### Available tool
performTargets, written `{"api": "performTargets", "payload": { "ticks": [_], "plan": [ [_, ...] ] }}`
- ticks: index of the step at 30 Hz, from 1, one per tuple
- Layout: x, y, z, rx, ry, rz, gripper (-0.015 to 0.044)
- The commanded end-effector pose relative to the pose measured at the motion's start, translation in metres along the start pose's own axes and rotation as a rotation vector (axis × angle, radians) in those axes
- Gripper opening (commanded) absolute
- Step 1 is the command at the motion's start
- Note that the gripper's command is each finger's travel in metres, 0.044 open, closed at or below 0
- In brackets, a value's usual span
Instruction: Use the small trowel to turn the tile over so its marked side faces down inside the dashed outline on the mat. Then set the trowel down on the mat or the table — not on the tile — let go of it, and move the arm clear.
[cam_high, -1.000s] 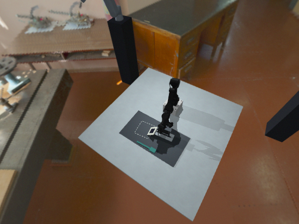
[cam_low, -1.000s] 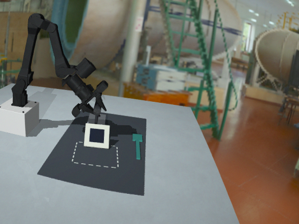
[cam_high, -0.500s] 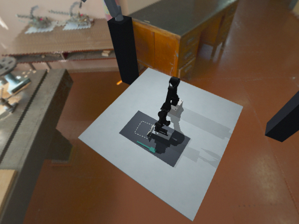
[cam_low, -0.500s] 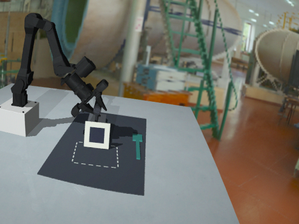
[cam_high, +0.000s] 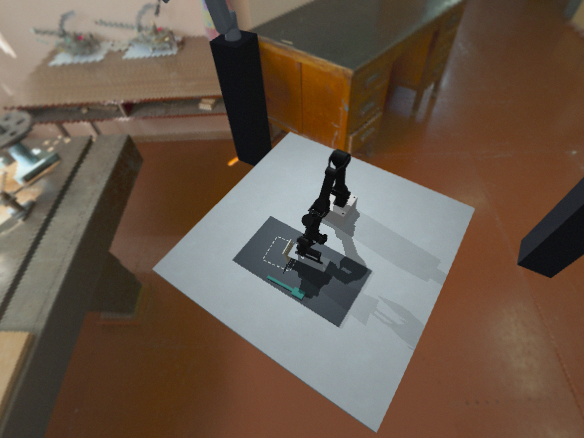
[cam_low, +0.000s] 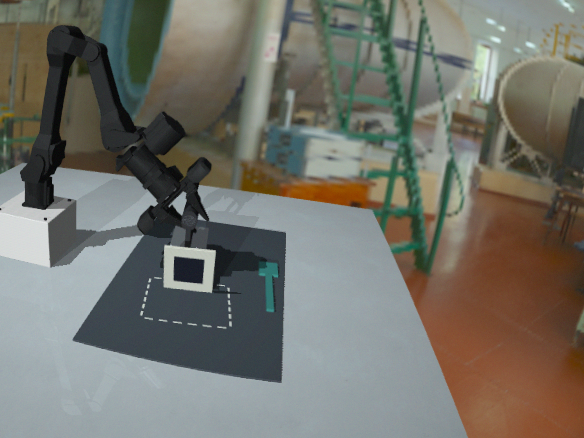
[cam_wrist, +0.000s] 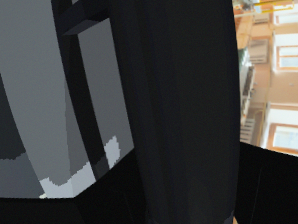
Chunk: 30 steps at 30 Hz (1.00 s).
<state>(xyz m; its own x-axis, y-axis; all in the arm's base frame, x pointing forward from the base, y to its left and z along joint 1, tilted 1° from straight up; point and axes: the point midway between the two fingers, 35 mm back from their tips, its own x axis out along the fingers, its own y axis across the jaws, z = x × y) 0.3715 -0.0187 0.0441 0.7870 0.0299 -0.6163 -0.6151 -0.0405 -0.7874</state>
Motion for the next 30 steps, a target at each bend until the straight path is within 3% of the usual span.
{"api": "performTargets", "payload": {
  "ticks": [1,17,30],
  "plan": [
    [0.001,-0.003,-0.001,-0.004,-0.007,-0.012,0.0000],
    [-0.019,-0.025,0.058,0.000,-0.010,-0.012,0.0000],
    [-0.020,-0.026,0.060,0.000,-0.010,-0.013,0.0000]
  ]
}}
